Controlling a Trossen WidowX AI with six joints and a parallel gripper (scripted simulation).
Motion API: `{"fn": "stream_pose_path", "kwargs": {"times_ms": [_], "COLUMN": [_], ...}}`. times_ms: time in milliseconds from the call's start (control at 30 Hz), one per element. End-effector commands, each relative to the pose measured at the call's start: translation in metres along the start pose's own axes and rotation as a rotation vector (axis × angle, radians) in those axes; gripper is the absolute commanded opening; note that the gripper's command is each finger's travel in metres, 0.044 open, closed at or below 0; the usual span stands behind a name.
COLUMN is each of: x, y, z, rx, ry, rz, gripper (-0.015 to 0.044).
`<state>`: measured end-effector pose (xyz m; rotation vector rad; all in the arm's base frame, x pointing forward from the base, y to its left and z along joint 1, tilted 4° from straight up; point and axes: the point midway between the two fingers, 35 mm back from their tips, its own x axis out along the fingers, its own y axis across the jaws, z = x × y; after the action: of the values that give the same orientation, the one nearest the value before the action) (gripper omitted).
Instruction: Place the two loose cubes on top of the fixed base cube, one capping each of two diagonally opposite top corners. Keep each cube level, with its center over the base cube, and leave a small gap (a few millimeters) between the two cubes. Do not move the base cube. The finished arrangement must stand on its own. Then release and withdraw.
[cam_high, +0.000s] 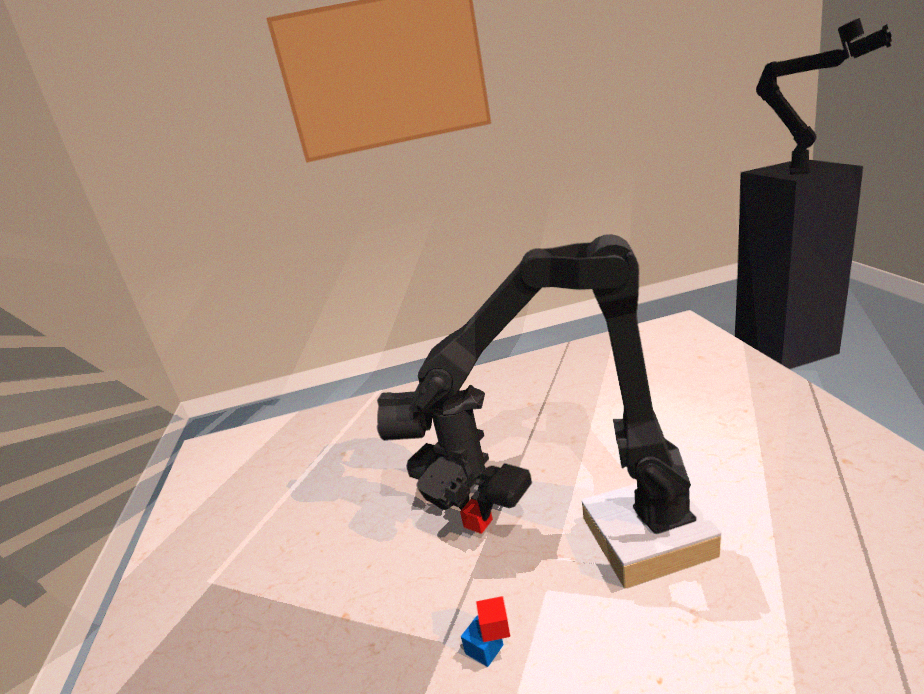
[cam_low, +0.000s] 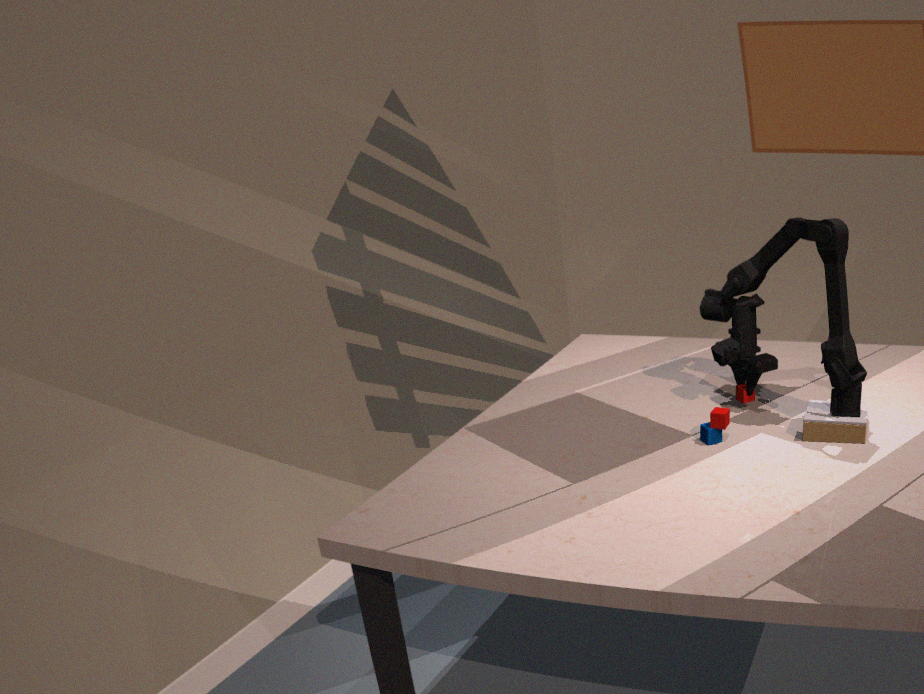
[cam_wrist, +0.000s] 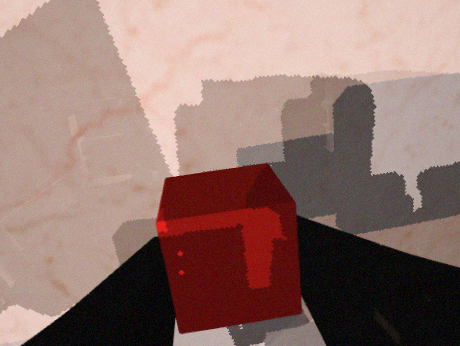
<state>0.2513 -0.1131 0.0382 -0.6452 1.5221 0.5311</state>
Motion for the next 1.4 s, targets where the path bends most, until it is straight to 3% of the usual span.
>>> {"fn": "stream_pose_path", "kwargs": {"times_ms": [0, 767, 1367], "x": [-0.014, -0.087, -0.088], "y": [-0.003, 0.002, 0.010], "z": [0.001, -0.001, 0.037], "rx": [0.004, 0.004, 0.184], "ry": [-0.002, -0.002, -0.009], "rz": [-0.011, -0.011, -0.008], "gripper": [0.0105, 0.0105, 0.0105]}}
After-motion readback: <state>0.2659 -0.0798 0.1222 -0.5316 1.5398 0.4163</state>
